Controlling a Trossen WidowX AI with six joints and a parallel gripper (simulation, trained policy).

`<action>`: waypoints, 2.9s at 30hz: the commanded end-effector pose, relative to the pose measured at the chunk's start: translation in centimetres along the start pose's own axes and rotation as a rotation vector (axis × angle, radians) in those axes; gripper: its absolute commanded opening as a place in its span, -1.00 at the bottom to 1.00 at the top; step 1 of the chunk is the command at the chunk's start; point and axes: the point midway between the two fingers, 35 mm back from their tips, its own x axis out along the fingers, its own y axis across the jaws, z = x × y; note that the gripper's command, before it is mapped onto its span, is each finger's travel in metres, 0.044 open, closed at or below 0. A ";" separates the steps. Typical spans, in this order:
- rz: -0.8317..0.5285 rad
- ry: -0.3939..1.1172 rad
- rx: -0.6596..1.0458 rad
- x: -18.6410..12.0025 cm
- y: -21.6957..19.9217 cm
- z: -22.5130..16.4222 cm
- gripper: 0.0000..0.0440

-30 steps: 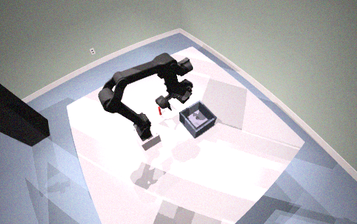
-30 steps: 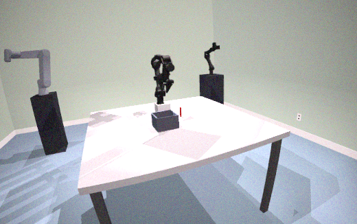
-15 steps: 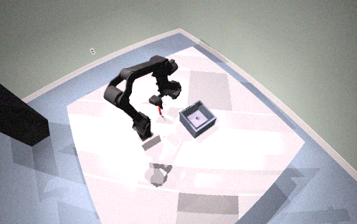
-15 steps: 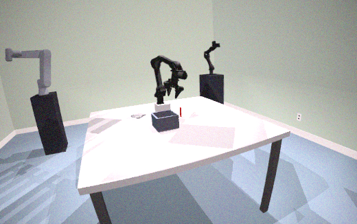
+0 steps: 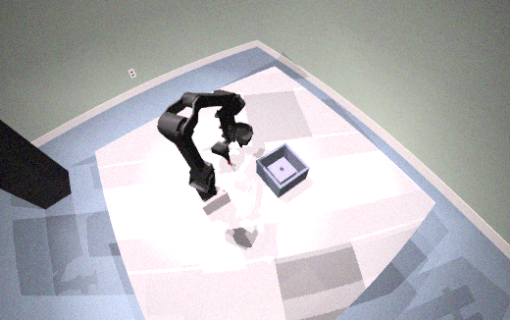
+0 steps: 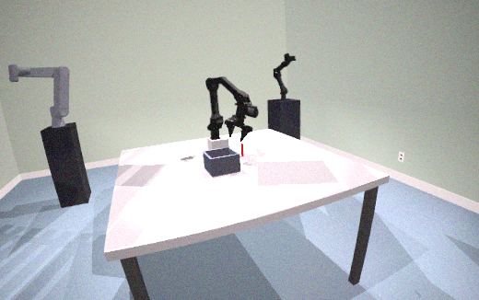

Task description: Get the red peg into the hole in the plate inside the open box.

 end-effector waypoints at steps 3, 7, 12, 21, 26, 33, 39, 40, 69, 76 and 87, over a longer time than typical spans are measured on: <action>0.007 0.002 -0.020 2.4 0.6 -1.1 1.00; 0.038 0.002 -0.037 4.1 1.2 -2.0 1.00; 0.081 0.002 -0.059 6.0 1.8 -2.9 1.00; 0.099 0.016 -0.092 8.1 1.6 -4.4 0.60; 0.080 0.043 -0.104 8.5 1.3 -4.8 0.05; 0.058 0.091 -0.138 8.4 1.4 -5.1 -0.79; 0.082 0.061 -0.162 7.6 1.8 -4.2 -1.00; 0.089 0.052 -0.167 7.4 1.9 -4.0 -1.00; 0.149 -0.144 -0.265 -0.7 4.8 4.4 -1.00; 0.144 -0.155 -0.241 -2.0 5.6 7.4 -1.00; 0.132 -0.136 -0.179 -2.0 5.9 12.2 -1.00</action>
